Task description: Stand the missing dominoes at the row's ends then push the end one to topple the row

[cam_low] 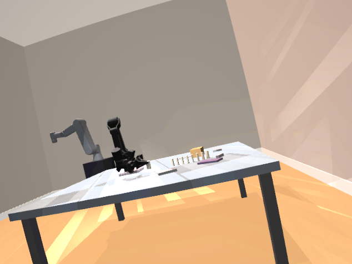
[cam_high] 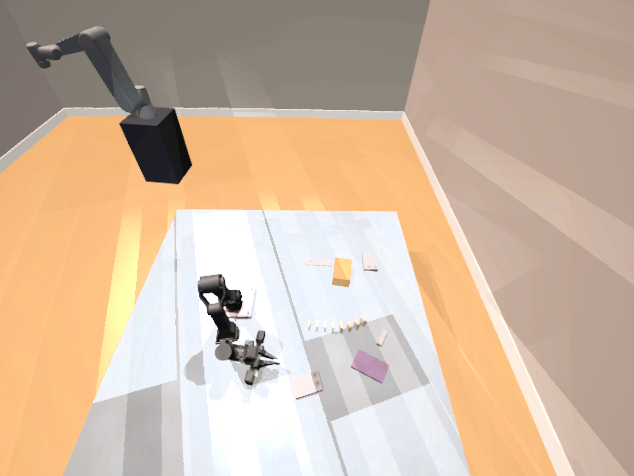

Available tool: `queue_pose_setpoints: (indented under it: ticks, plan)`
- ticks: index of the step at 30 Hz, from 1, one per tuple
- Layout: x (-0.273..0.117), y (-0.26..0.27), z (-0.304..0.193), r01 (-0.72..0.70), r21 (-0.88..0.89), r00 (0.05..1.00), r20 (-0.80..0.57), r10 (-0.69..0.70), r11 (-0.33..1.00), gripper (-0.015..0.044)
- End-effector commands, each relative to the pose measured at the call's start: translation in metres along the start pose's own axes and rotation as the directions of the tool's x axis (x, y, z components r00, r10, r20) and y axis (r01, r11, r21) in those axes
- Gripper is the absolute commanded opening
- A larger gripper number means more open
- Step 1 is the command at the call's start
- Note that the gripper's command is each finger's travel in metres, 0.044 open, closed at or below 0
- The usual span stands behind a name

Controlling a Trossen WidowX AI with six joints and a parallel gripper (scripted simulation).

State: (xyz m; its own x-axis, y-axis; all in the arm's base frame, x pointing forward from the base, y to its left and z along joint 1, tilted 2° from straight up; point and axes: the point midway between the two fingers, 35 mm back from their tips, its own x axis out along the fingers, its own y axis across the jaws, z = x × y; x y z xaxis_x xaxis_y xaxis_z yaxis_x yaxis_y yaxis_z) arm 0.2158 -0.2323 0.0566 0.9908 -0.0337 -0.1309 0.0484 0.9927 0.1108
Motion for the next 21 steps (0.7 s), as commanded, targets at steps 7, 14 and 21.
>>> queue_pose_setpoints:
  ticks: [7, 14, 21]
  plan:
    - [-0.022, 0.031, 0.001, -0.073, -0.056, 0.995, 0.07, 0.077, 0.996, 0.0024]
    - [-0.03, 0.043, 0.002, -0.097, -0.085, 0.991, 0.087, 0.104, 0.992, 0.0024]
    - [-0.03, 0.043, 0.002, -0.097, -0.085, 0.991, 0.087, 0.104, 0.992, 0.0024]
